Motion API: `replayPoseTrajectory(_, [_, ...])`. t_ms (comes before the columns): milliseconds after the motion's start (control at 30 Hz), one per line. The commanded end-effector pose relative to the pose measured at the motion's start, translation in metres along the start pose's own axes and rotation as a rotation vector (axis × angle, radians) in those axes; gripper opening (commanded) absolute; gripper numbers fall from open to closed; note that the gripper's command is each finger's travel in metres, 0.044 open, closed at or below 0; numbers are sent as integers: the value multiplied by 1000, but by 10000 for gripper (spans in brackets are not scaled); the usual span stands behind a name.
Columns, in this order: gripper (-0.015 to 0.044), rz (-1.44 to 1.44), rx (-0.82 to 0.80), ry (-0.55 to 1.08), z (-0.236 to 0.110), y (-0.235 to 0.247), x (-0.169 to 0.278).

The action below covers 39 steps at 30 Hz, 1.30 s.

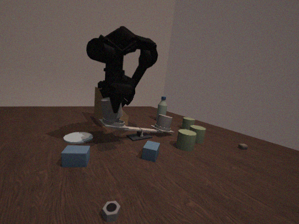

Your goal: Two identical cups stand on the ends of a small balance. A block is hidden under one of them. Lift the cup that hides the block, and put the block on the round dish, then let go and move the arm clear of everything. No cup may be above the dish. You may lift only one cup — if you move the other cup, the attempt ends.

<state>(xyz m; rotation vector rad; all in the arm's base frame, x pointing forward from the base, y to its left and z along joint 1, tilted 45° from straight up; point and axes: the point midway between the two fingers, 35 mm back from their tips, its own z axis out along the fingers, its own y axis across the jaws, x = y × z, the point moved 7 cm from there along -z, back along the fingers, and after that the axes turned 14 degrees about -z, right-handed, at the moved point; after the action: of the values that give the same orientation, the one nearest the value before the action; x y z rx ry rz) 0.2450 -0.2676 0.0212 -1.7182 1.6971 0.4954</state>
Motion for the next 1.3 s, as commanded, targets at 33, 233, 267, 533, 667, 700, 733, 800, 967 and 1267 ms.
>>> replayPoseTrajectory(33, [0, -7, 12, 20, -14, 0, 4])
replayPoseTrajectory(233, [0, -7, 12, 20, -21, 1, 3])
replayPoseTrajectory(267, [0, -7, 12, 20, -23, 1, 3])
replayPoseTrajectory(533, [0, -7, 11, 19, -33, 2, 2])
replayPoseTrajectory(667, [0, -7, 11, 19, -38, 3, 1])
replayPoseTrajectory(700, [0, -7, 11, 19, -40, 3, 1])
replayPoseTrajectory(733, [0, -7, 11, 19, -41, 3, 0])
replayPoseTrajectory(800, [0, -7, 11, 18, -43, 4, 0])
replayPoseTrajectory(967, [0, -7, 11, 18, -50, 5, -1])
replayPoseTrajectory(1267, [0, -2, 8, 8, -48, 5, -2])
